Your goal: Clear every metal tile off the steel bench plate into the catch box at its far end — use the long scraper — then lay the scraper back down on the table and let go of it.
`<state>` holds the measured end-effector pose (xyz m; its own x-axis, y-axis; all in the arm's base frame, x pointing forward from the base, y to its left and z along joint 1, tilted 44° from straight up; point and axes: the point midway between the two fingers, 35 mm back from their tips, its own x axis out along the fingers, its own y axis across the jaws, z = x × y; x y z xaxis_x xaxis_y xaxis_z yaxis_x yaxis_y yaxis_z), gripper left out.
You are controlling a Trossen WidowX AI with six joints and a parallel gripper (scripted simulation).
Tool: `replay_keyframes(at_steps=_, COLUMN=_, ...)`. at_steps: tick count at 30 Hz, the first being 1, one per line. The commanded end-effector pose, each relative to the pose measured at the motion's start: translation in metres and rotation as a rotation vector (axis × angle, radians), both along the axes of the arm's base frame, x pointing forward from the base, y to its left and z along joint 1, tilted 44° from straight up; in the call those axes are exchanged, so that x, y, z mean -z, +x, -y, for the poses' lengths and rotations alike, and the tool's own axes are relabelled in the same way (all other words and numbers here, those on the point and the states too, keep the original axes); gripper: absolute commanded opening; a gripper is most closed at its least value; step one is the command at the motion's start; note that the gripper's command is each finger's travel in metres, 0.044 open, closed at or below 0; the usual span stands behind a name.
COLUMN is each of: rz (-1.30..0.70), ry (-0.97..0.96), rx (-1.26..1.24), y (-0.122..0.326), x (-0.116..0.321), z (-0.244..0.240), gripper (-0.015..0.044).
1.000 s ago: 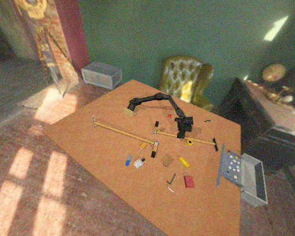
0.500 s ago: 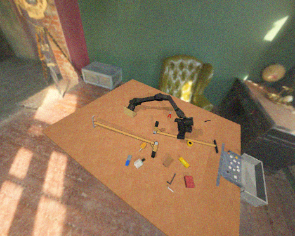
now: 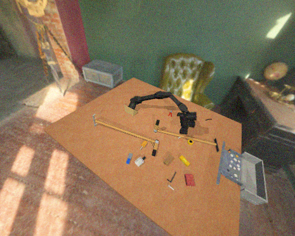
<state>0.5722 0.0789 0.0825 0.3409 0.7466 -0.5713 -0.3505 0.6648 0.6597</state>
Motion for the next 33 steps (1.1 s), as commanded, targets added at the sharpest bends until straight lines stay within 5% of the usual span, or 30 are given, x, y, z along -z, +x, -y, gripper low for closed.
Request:
replay_keyframes(at_steps=1, rz=-0.003, ry=0.001, rx=-0.006, y=-0.001, x=-0.006, z=0.008, gripper=0.0000)
replay_keyframes(at_steps=33, rz=-0.094, ry=-0.013, rx=0.068, y=-0.063, x=-0.081, z=0.065, gripper=0.0000)
